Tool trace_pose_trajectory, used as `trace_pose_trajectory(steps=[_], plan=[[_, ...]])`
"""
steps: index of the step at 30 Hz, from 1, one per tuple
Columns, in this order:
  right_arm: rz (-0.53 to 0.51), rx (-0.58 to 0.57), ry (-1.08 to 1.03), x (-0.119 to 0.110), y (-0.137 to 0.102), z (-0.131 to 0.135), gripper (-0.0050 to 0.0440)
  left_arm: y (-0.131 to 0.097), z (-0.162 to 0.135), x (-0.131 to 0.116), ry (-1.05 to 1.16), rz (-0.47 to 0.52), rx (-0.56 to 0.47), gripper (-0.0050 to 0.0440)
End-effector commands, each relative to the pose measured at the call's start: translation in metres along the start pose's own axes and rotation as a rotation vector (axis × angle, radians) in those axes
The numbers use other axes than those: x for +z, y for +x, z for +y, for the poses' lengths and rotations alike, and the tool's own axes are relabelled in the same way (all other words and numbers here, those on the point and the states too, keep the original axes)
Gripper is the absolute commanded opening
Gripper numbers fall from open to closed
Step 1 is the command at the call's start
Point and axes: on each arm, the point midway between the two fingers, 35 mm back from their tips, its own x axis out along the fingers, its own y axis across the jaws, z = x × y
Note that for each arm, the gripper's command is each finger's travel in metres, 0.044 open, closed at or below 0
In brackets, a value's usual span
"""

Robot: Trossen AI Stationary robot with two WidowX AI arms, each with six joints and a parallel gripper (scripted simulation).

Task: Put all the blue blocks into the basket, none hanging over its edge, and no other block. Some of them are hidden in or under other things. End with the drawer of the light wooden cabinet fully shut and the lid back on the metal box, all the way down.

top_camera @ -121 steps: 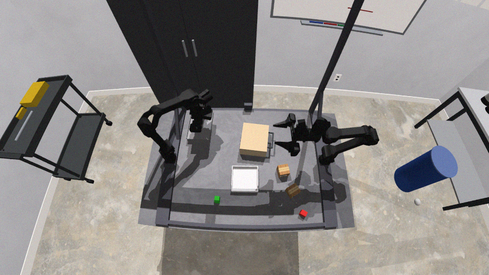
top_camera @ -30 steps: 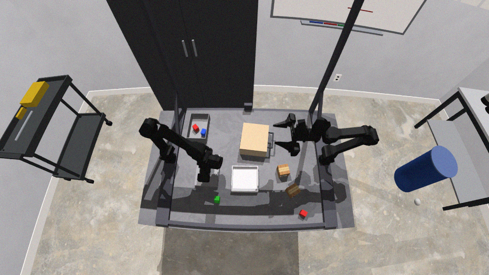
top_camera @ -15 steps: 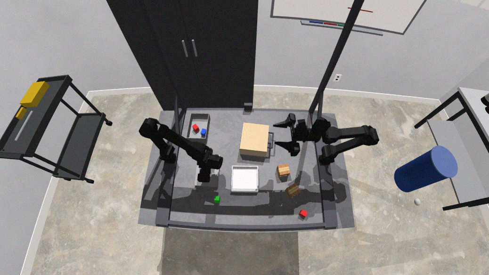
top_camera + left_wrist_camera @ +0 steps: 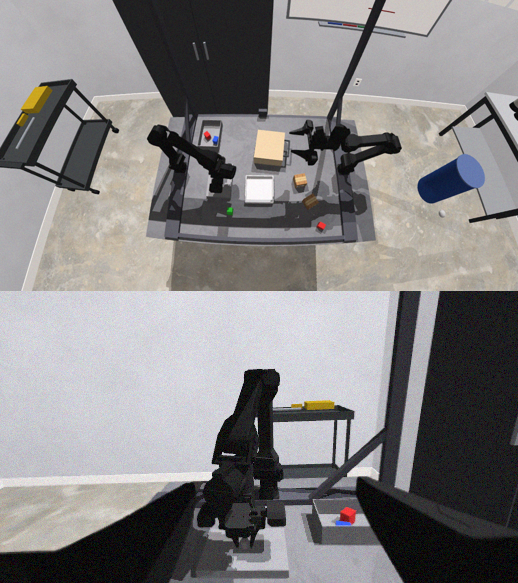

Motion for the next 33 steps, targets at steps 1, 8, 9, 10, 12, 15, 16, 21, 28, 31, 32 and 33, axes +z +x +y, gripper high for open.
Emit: trace_pose_trajectory(steps=[1,8,9,10,12,15,16,21,28,31,32,33], plan=[[-0.052,-0.013,0.007,0.009,-0.018,-0.003,0.0136,-0.002,0.000,0.015,-0.002,-0.037,0.001,0.0400],[-0.045,-0.011,0.007,0.007,-0.019,-0.003,0.0136,-0.002,0.000,0.015,-0.002,-0.037,0.001,0.0400],[-0.051,-0.012,0.007,0.008,-0.037,-0.003,0.0136,-0.002,0.000,0.015,-0.002,-0.037,0.001,0.0400],[-0.054,-0.013,0.007,0.009,-0.043,-0.003,0.0136,-0.002,0.000,0.015,-0.002,-0.037,0.001,0.0400],[-0.050,-0.012,0.007,0.011,-0.053,-0.004,0.0136,-0.002,0.000,0.015,-0.002,-0.037,0.001,0.0400],[-0.039,-0.009,0.006,0.007,-0.049,-0.003,0.0136,-0.002,0.000,0.015,-0.002,-0.037,0.001,0.0400],[-0.039,-0.009,0.006,0.007,-0.049,-0.003,0.0136,-0.002,0.000,0.015,-0.002,-0.037,0.001,0.0400],[-0.058,-0.014,0.004,0.008,-0.082,-0.003,0.0136,-0.002,0.000,0.015,-0.002,-0.037,0.001,0.0400],[-0.032,-0.008,0.004,0.000,-0.065,-0.001,0.0136,-0.002,0.000,0.015,-0.002,-0.037,0.001,0.0400],[-0.068,-0.015,0.002,0.005,-0.068,0.001,0.0225,-0.002,0.000,0.015,-0.002,-0.037,0.001,0.0400],[-0.096,-0.021,0.002,0.009,-0.069,0.001,0.0225,-0.002,0.000,0.015,-0.002,-0.038,0.001,0.0400],[-0.096,-0.021,0.002,0.009,-0.069,0.001,0.0225,-0.002,0.000,0.015,-0.002,-0.038,0.001,0.0400]])
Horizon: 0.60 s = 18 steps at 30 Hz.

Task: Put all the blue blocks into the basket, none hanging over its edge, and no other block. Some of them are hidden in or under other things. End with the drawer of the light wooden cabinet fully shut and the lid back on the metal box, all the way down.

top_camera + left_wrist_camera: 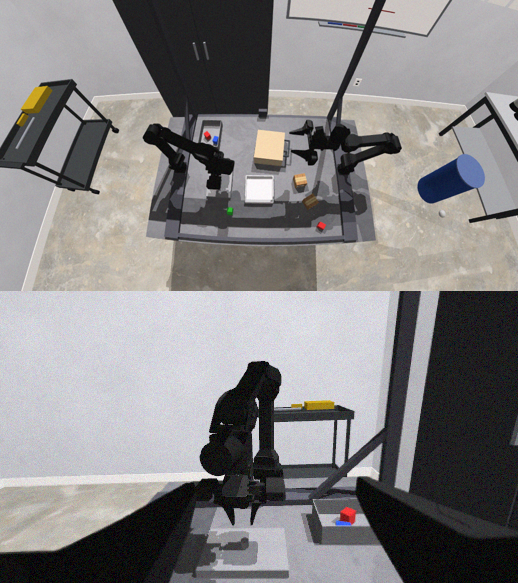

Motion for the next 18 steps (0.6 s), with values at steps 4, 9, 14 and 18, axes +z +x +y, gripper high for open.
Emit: trace_pose_trajectory(steps=[4,9,14,18], plan=[[-0.186,-0.038,-0.002,0.022,-0.015,0.004,0.0225,-0.002,0.000,0.016,-0.002,-0.040,0.001,0.0400],[-0.407,-0.072,-0.002,0.050,-0.032,0.009,0.0225,-0.003,0.000,0.017,-0.002,-0.043,0.000,0.0400],[-0.604,-0.086,-0.004,0.070,-0.054,0.015,0.0225,-0.003,0.000,0.017,-0.002,-0.044,0.001,0.0400],[-0.645,-0.089,-0.003,0.075,-0.058,0.016,0.0225,-0.003,0.000,0.014,-0.002,-0.040,0.001,0.0400]])
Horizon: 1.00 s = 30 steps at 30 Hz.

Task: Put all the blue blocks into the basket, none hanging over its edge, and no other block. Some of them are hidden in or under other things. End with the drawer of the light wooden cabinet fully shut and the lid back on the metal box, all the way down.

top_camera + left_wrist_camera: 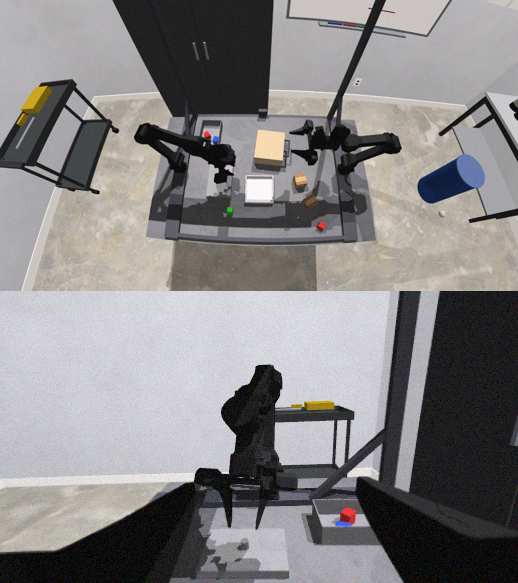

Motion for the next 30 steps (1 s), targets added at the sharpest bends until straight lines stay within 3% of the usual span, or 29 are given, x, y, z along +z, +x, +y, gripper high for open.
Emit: trace_pose_trajectory(steps=[1,5,10,12,13,15,17,30], plan=[[-0.103,-0.016,0.006,0.015,-0.007,0.001,0.0225,-0.003,0.000,0.014,-0.002,-0.038,0.001,0.0400],[-0.056,-0.021,0.004,0.009,-0.003,-0.004,0.0225,-0.003,0.000,0.009,-0.001,-0.027,0.001,0.0400],[-0.093,-0.020,0.002,0.018,-0.012,-0.004,0.0225,-0.003,0.000,0.008,-0.001,-0.025,0.001,0.0400],[-0.054,0.025,0.018,0.017,-0.006,0.014,0.0225,-0.004,0.000,0.017,0.000,-0.049,0.002,0.0400],[-0.039,0.040,0.029,0.016,-0.005,0.021,0.0225,-0.003,0.000,0.007,0.000,-0.024,0.000,0.0400],[0.002,0.076,0.054,0.013,-0.002,0.041,0.0225,-0.003,0.000,0.008,0.000,-0.027,0.000,0.0400],[0.002,0.076,0.054,0.013,-0.002,0.041,0.0225,-0.003,0.000,0.008,0.000,-0.027,0.000,0.0400],[0.285,0.161,0.184,-0.029,-0.008,0.145,0.0225,-0.003,0.000,0.009,0.000,-0.028,0.000,0.0400]])
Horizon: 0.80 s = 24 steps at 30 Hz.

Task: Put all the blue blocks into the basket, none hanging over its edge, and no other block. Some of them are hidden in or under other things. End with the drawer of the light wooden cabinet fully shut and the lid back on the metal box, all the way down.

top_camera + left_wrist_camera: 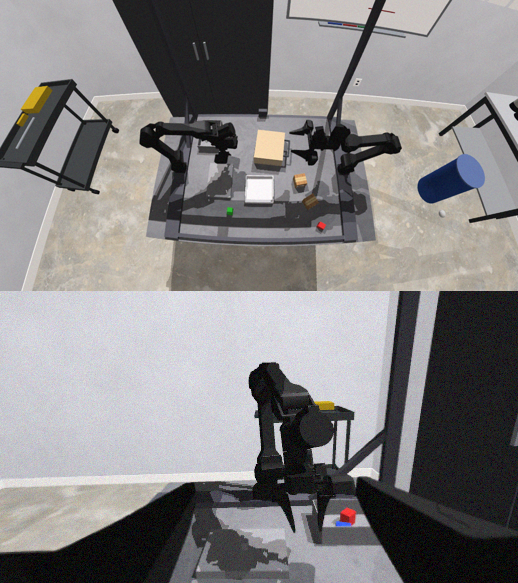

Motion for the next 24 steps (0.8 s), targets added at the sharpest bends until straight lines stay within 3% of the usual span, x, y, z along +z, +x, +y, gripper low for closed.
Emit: trace_pose_trajectory(steps=[1,8,19,24], plan=[[0.069,0.011,0.049,-0.012,-0.003,0.037,0.0225,-0.003,0.000,0.009,0.000,-0.027,0.000,0.0400],[0.129,0.001,0.071,-0.029,-0.002,0.054,0.0225,-0.003,0.000,0.009,0.000,-0.027,0.000,0.0400],[0.320,-0.125,0.152,-0.104,-0.008,0.108,0.0225,-0.003,0.000,0.009,0.000,-0.027,0.000,0.0400],[0.324,-0.148,0.160,-0.110,-0.009,0.109,0.0225,-0.003,0.000,0.009,0.000,-0.027,0.000,0.0400]])
